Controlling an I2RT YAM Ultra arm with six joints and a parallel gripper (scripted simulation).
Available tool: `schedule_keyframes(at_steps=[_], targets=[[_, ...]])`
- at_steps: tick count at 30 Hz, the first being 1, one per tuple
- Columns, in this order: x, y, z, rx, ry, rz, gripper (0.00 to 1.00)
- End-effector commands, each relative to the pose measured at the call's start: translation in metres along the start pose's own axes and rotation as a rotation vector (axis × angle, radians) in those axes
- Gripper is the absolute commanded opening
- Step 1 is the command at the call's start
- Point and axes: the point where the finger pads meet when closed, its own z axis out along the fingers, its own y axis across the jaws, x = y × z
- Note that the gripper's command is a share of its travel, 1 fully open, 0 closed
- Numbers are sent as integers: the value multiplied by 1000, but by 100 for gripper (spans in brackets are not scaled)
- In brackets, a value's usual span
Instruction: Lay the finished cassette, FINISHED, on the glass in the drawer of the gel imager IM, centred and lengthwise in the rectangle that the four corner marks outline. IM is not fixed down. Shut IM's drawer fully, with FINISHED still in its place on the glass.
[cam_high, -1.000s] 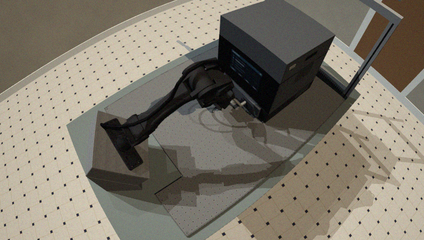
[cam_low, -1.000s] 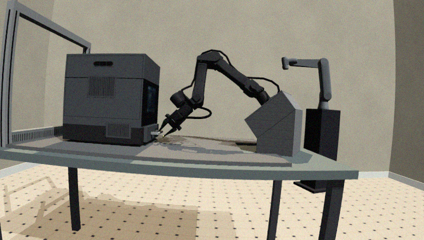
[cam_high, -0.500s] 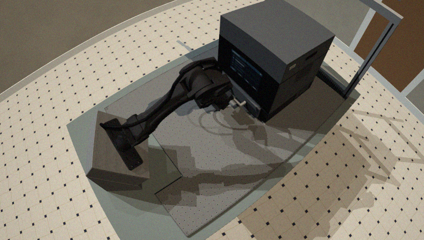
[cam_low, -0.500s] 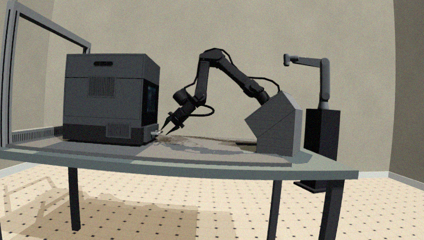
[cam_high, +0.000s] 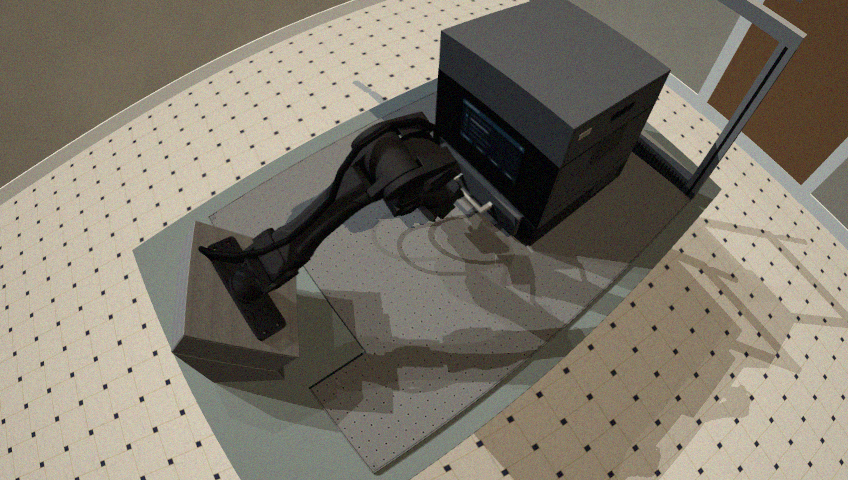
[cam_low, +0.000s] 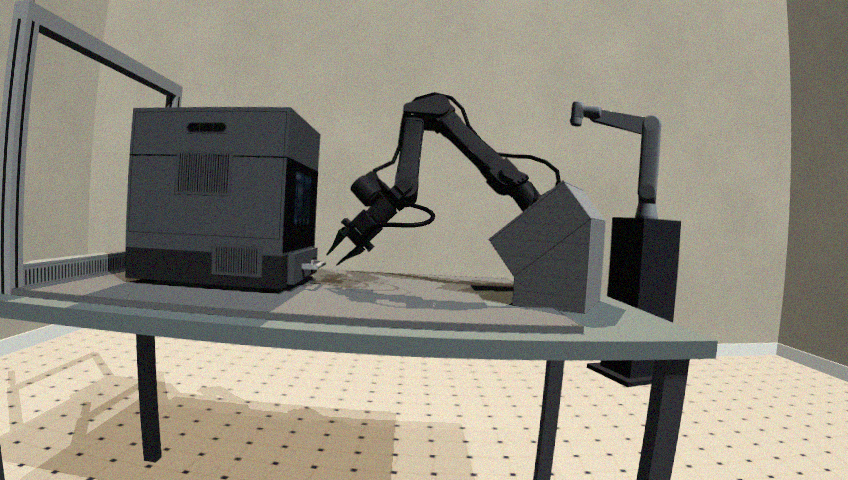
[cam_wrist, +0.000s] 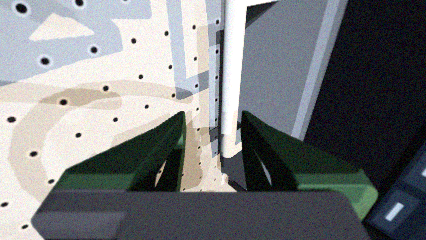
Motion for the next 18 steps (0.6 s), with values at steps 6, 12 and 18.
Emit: schedule_keyframes(at_steps=[6,12,18], targets=[[-7,-18,-17,47,-14,19,35],[-7,-15,-25,38,-17,17,35],[-8,-12,-32,28,-19,14,35]])
